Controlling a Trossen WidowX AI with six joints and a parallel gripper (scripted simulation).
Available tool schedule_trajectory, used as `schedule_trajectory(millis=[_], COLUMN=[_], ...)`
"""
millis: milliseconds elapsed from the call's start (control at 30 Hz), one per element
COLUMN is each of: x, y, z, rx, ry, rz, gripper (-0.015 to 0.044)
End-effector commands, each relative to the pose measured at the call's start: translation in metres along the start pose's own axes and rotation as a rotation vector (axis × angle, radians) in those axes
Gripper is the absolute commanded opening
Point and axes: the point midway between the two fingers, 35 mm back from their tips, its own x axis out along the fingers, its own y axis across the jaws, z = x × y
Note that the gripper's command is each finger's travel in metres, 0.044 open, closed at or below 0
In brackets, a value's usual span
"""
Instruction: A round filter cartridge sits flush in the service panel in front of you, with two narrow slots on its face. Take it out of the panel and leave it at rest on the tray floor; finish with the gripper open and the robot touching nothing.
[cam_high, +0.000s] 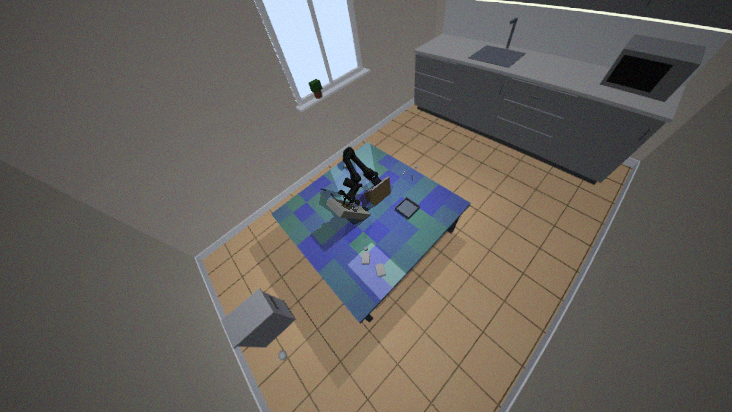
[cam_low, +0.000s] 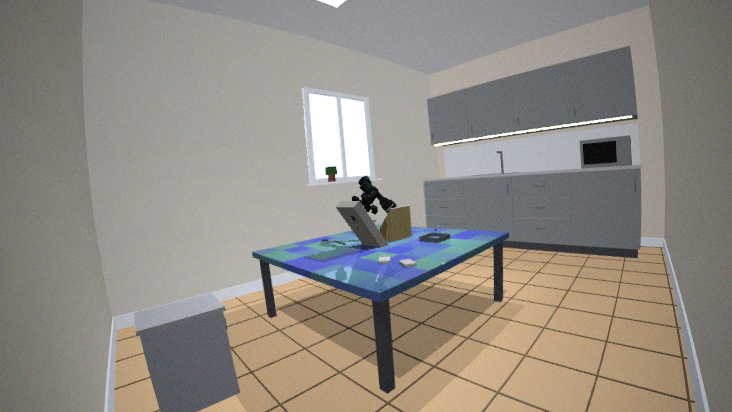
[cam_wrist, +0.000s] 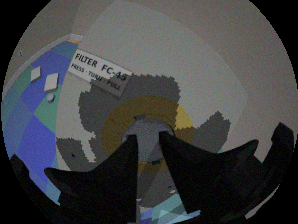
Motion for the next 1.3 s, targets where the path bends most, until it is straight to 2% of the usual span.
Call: schedule_trajectory(millis=[0, 367, 433, 600, 1267], x=[0.004, 0.0006, 0.0006, 0.0024, 0.006], y=[-0.0003, 0.0001, 0.0001, -0.0001, -0.0003], z=[-0.0007, 0.0, 0.0, -0.0003, -0.0008], rx=[0.001, 0.0, 0.0, 0.064, 0.752], ry=[0.0, 0.0, 0.0, 0.0, 0.002], rz=[0.005, 0.0, 0.0, 0.002, 0.004], gripper=[0.01, 0.004, 0.0, 0.0, 0.0])
